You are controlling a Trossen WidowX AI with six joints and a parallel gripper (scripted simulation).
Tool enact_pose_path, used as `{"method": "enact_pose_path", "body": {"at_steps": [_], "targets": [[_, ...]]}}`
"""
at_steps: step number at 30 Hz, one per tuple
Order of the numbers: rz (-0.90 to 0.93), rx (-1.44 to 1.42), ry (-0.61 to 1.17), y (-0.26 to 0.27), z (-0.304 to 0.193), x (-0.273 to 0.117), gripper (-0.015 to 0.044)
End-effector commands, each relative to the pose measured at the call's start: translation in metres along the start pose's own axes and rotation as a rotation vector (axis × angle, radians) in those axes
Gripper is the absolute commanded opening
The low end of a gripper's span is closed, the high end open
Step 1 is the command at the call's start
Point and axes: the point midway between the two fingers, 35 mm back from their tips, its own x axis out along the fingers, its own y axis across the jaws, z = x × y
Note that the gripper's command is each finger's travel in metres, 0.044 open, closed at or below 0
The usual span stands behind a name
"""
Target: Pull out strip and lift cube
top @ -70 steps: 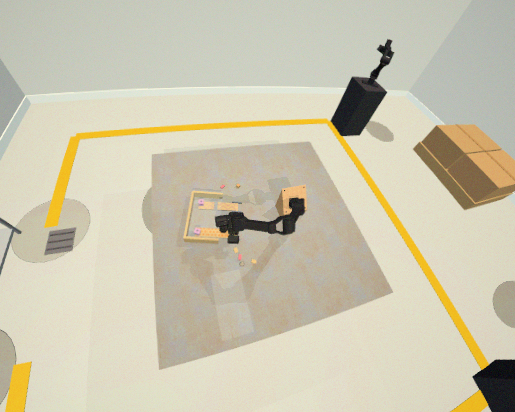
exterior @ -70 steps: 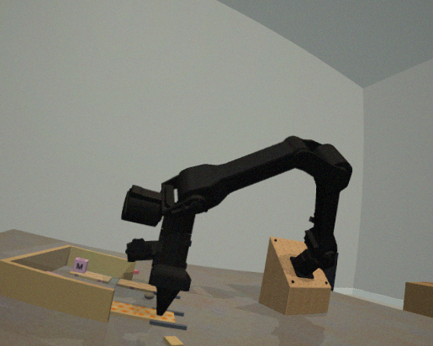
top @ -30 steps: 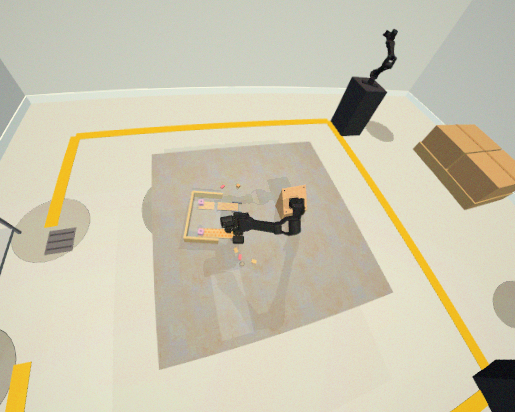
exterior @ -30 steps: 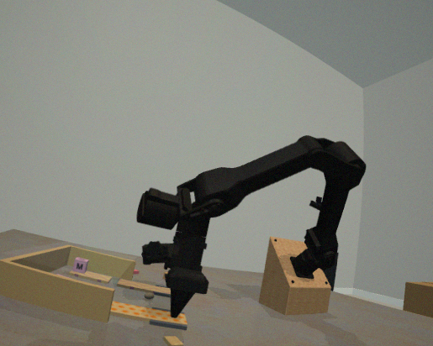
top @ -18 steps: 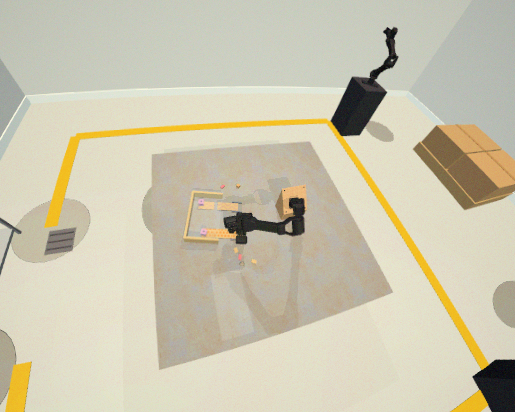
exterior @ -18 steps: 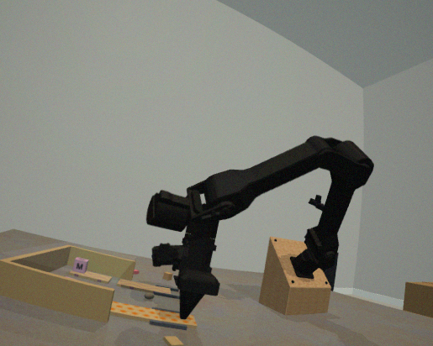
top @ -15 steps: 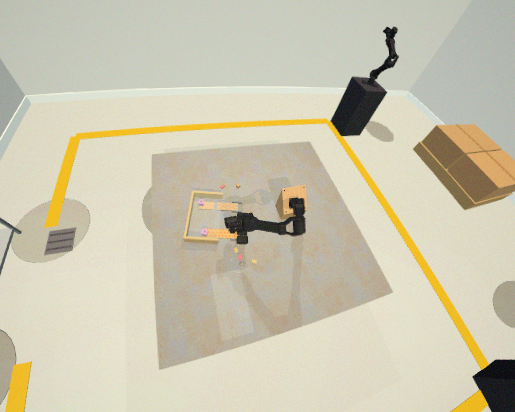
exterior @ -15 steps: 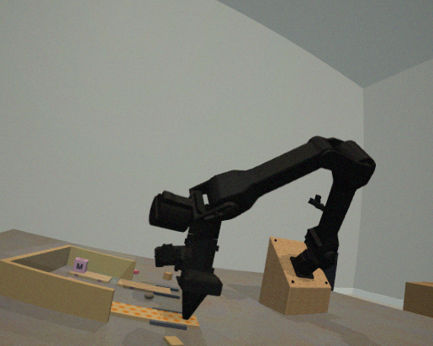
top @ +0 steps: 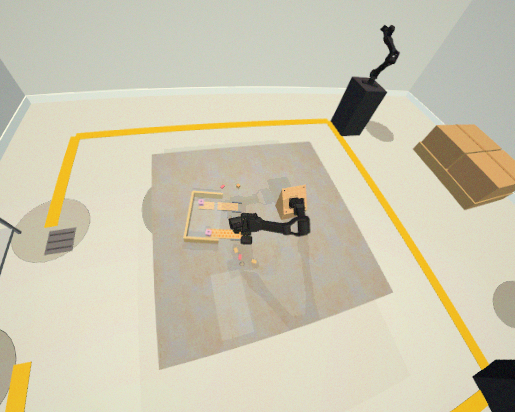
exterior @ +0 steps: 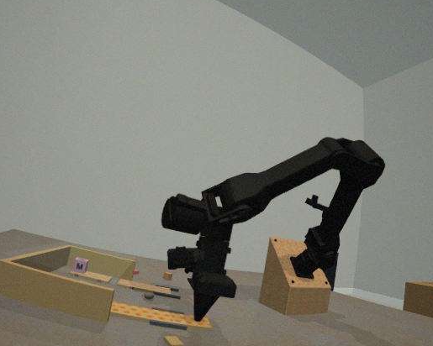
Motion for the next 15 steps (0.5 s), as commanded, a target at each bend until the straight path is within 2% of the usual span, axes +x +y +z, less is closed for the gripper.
{"method": "enact_pose_path", "body": {"at_steps": [1, 15], "targets": [[-0.003, 0.007, 0.018, -0.001, -0.012, 0.004, 0.0], [-0.003, 0.008, 0.019, -0.001, -0.032, 0.004, 0.0]]}}
